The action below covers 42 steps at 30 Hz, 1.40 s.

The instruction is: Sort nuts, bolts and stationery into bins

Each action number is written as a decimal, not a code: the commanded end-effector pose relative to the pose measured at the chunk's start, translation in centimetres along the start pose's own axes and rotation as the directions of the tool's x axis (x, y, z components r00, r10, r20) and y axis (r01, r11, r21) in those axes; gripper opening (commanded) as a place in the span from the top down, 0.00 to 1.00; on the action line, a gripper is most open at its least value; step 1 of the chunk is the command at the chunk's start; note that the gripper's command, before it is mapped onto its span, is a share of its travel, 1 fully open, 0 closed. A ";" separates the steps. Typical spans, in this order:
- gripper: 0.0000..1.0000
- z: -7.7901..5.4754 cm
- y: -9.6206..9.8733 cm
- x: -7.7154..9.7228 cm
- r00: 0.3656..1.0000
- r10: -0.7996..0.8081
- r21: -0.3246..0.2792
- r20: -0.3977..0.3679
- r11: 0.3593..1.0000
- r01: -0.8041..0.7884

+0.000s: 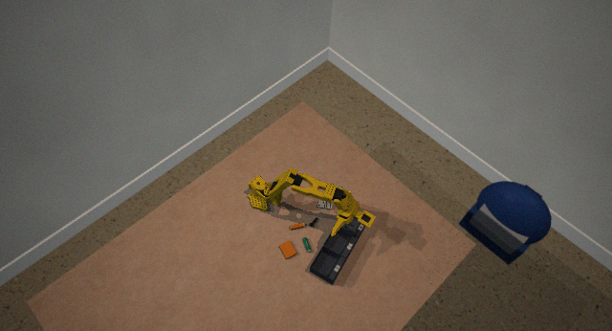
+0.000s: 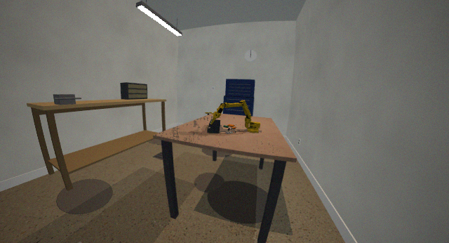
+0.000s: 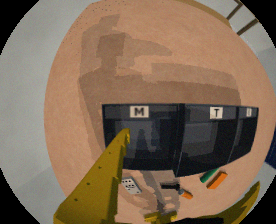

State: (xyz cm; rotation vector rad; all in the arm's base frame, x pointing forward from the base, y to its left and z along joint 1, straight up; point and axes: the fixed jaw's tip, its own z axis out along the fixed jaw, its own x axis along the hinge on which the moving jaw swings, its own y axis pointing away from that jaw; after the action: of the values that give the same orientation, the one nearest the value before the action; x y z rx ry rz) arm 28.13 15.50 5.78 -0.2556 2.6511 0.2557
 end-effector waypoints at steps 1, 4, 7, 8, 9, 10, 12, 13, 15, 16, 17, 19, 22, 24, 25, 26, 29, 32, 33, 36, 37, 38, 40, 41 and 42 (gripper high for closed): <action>0.00 -0.7 0.5 -0.7 0.999 -0.001 -0.018 0.041 1.000 0.002; 0.00 -0.7 0.5 -0.7 0.999 -0.001 -0.018 0.041 1.000 0.002; 0.00 -0.7 0.5 -0.7 0.999 -0.001 -0.018 0.041 1.000 0.002; 0.00 -0.7 0.5 -0.7 0.999 -0.001 -0.018 0.041 1.000 0.002; 0.00 -0.7 0.5 -0.7 0.999 -0.001 -0.018 0.041 1.000 0.002; 0.00 -0.7 0.5 -0.7 0.999 -0.001 -0.018 0.041 1.000 0.002; 0.00 -0.7 0.5 -0.7 0.999 -0.001 -0.018 0.041 1.000 0.002; 0.00 -0.7 0.5 -0.7 0.999 -0.001 -0.018 0.041 1.000 0.002; 0.00 -0.7 0.5 -0.7 0.999 -0.001 -0.018 0.041 1.000 0.002; 0.00 -0.7 0.5 -0.7 0.999 -0.001 -0.018 0.041 1.000 0.002; 0.00 -0.7 0.5 -0.7 0.999 -0.001 -0.018 0.041 1.000 0.002; 0.00 -0.7 0.5 -0.7 0.999 -0.001 -0.018 0.041 1.000 0.002; 0.00 -0.7 0.5 -0.7 0.999 -0.001 -0.018 0.041 1.000 0.002; 0.00 -0.7 0.5 -0.7 0.999 -0.001 -0.018 0.041 1.000 0.002; 0.00 -0.7 0.5 -0.7 0.999 -0.001 -0.018 0.041 1.000 0.002; 0.00 -0.7 0.5 -0.7 0.999 -0.001 -0.018 0.041 1.000 0.002; 0.00 -0.8 0.6 -0.8 0.999 -0.001 -0.019 0.045 1.000 0.002; 0.00 -1.2 0.6 -1.0 0.998 -0.001 -0.024 0.059 1.000 0.002; 0.00 -1.3 0.7 -1.2 0.998 0.000 -0.026 0.067 1.000 0.002; 0.00 -2.1 0.8 -1.7 0.995 0.000 -0.035 0.096 0.999 0.003; 0.00 -2.4 0.9 -1.9 0.994 0.001 -0.038 0.108 0.999 0.003; 0.00 -2.7 0.9 -2.1 0.993 0.001 -0.042 0.120 0.999 0.004; 0.00 -3.4 1.1 -2.5 0.989 0.003 -0.050 0.146 0.999 0.005; 0.00 -3.4 1.1 -2.5 0.989 0.003 -0.050 0.146 0.999 0.005; 0.00 -3.4 1.1 -2.5 0.989 0.003 -0.050 0.146 0.999 0.005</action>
State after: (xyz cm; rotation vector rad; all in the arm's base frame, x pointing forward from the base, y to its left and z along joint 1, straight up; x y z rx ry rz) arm 28.39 15.64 7.78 -0.2492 2.5847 0.2854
